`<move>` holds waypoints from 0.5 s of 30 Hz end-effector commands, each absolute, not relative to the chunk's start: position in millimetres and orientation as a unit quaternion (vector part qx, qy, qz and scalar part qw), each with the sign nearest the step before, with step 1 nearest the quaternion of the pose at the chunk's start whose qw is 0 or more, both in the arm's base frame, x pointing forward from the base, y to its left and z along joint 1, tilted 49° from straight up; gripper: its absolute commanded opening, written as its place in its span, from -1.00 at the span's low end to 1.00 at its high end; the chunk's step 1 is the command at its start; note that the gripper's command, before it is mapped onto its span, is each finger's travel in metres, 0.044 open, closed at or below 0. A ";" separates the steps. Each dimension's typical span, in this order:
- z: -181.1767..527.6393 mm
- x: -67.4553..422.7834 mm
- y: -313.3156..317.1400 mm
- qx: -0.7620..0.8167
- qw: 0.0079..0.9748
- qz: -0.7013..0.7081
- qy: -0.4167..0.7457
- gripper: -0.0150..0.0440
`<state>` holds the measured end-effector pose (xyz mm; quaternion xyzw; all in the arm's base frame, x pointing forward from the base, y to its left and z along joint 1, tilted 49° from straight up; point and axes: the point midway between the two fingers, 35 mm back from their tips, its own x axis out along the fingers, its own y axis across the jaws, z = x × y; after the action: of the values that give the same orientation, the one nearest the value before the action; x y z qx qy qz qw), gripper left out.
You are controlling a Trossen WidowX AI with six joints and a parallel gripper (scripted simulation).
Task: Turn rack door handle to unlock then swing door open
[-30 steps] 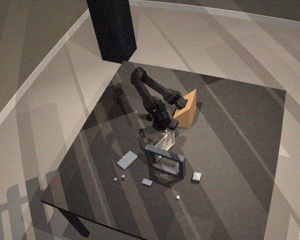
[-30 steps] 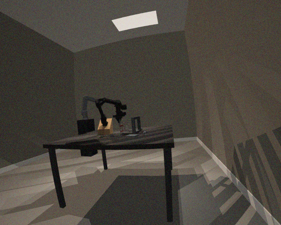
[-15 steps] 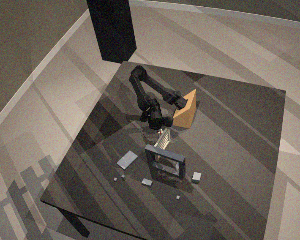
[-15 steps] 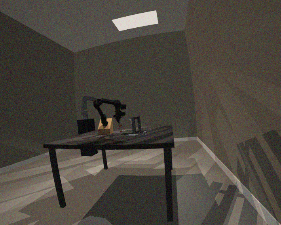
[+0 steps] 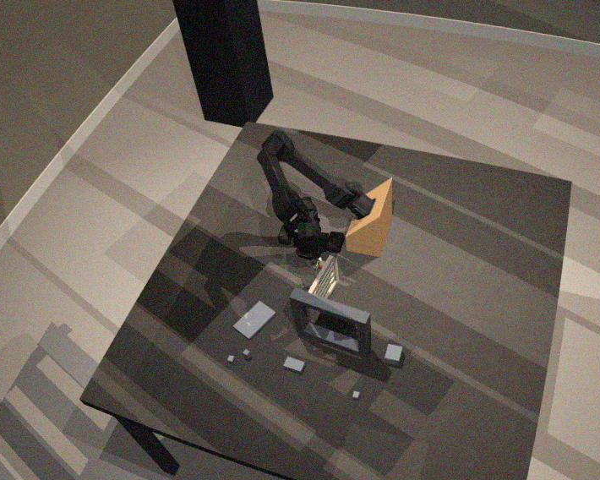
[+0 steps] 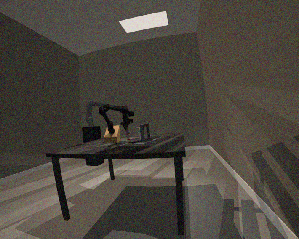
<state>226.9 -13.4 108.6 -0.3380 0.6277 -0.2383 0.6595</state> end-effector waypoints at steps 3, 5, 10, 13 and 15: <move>109.9 227.1 -14.0 -0.342 0.659 -0.238 0.627 0.08; 109.9 227.1 -14.0 -0.342 0.659 -0.238 0.627 0.26; 110.5 227.1 -13.2 -0.342 0.659 -0.237 0.627 0.47; 113.1 227.0 -9.6 -0.345 0.659 -0.233 0.627 0.47; 114.9 226.9 -7.1 -0.346 0.659 -0.230 0.626 0.47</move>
<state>226.1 -11.3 111.6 -0.3469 0.6280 -0.2336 0.6563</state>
